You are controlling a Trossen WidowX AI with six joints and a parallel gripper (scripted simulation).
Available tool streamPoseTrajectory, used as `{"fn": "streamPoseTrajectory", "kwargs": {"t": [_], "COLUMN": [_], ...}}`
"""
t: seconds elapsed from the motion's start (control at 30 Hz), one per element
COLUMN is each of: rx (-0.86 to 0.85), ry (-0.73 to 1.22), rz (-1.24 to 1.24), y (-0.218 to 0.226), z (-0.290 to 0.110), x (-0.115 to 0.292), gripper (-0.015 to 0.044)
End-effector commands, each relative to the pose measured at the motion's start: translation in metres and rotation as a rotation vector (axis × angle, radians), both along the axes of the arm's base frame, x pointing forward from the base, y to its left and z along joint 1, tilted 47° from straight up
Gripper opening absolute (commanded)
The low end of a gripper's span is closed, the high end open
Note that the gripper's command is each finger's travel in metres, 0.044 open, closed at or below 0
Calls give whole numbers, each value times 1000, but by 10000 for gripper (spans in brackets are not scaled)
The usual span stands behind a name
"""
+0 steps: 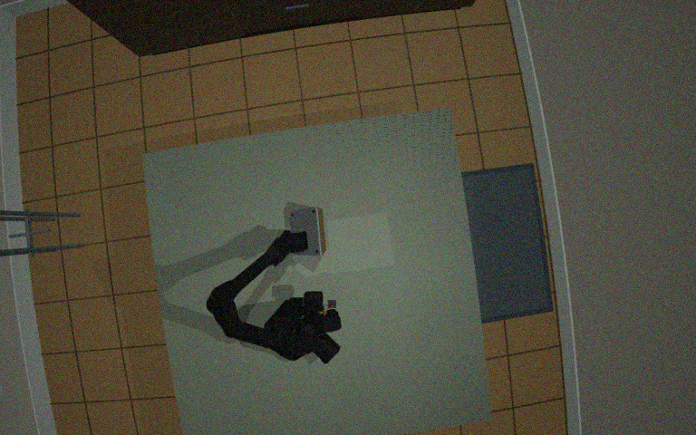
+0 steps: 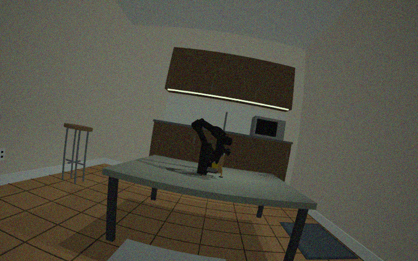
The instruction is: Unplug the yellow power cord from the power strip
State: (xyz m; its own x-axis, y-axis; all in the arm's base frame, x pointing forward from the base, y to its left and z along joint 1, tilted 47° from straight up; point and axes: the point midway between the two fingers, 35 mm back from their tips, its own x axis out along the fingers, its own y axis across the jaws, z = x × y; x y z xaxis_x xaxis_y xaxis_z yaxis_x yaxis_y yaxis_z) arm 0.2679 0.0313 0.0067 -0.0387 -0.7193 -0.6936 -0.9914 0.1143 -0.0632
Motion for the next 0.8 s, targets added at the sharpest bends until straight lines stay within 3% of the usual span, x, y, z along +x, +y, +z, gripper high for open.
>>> {"fn": "streamPoseTrajectory", "kwargs": {"t": [0.0,0.2,0.33,0.6,0.77], "rx": [-7,-7,0,0,0], "ry": [4,4,0,0,0], "rz": [4,4,-2,-2,-1], "y": [-6,-8,-5,-5,-3], "z": [-4,-5,-4,-4,-7], "x": [-1,-1,-1,-1,0], "gripper": [160,160,55,2,0]}}
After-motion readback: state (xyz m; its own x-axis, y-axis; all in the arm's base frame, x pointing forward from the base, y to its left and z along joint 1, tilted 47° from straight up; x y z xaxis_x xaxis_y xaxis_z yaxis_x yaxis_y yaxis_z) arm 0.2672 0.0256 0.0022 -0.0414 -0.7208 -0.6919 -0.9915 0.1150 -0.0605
